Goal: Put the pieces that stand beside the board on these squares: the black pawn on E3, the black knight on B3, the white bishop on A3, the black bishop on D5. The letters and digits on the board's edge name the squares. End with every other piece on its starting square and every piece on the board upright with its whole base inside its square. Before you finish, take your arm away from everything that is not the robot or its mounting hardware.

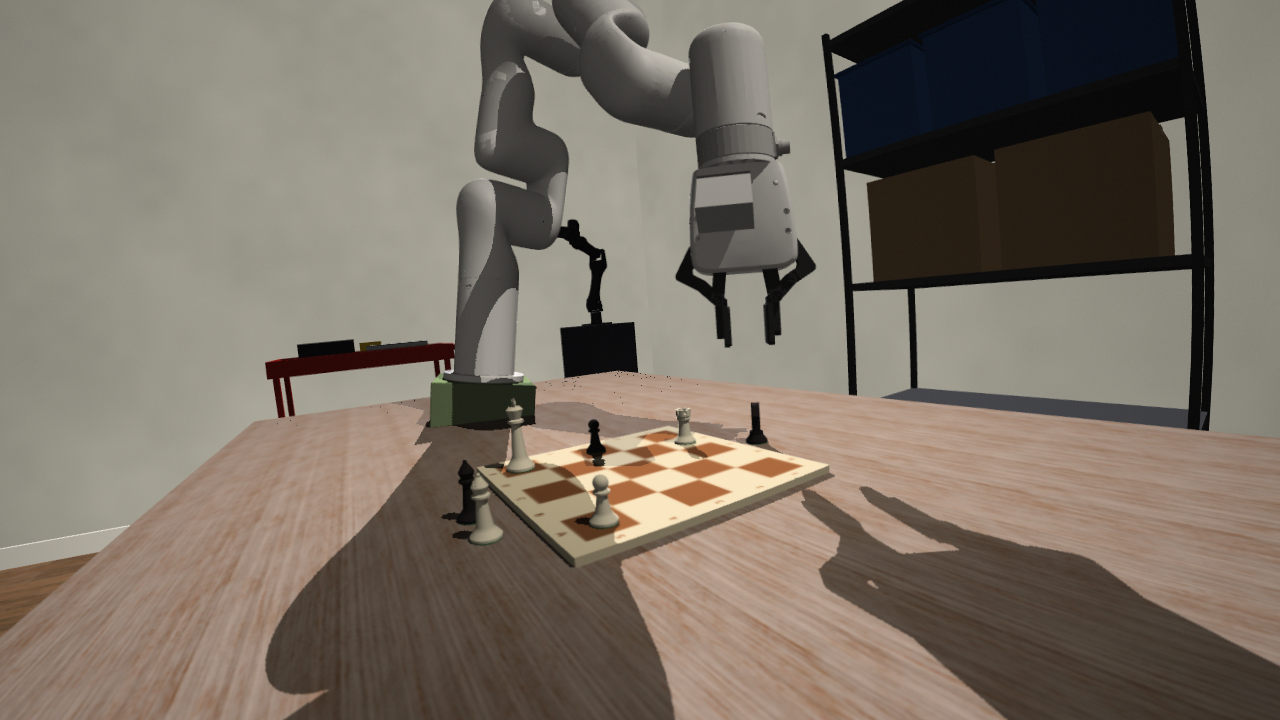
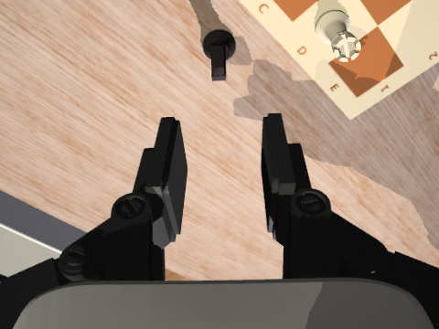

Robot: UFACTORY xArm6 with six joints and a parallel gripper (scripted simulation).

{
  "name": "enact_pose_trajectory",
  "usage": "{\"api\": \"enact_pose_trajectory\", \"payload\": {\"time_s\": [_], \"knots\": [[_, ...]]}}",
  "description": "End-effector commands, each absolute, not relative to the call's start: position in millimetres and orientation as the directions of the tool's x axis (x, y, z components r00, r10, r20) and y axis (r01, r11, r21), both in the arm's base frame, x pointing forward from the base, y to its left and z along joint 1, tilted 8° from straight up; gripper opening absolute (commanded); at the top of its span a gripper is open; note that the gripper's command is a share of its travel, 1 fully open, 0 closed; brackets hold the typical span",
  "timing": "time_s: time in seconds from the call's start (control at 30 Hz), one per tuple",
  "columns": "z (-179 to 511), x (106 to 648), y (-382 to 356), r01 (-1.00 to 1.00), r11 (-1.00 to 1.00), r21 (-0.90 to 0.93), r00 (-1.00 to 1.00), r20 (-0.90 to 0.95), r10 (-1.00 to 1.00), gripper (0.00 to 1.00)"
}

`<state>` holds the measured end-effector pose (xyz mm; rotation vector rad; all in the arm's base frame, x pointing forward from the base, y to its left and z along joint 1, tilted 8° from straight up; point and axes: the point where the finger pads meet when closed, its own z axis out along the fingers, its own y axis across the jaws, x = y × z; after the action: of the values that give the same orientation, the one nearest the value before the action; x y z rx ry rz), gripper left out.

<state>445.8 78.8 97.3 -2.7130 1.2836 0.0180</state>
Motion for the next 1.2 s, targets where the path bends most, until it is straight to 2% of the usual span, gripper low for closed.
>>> {"api": "enact_pose_trajectory", "payload": {"time_s": [0.0,1.17], "knots": [[99,447,79,-0.77,-0.626,-0.125,0.636,-0.068,-0.769,0.37],[75,449,82,-0.77,-0.626,-0.124,0.636,-0.068,-0.769,0.37]]}}
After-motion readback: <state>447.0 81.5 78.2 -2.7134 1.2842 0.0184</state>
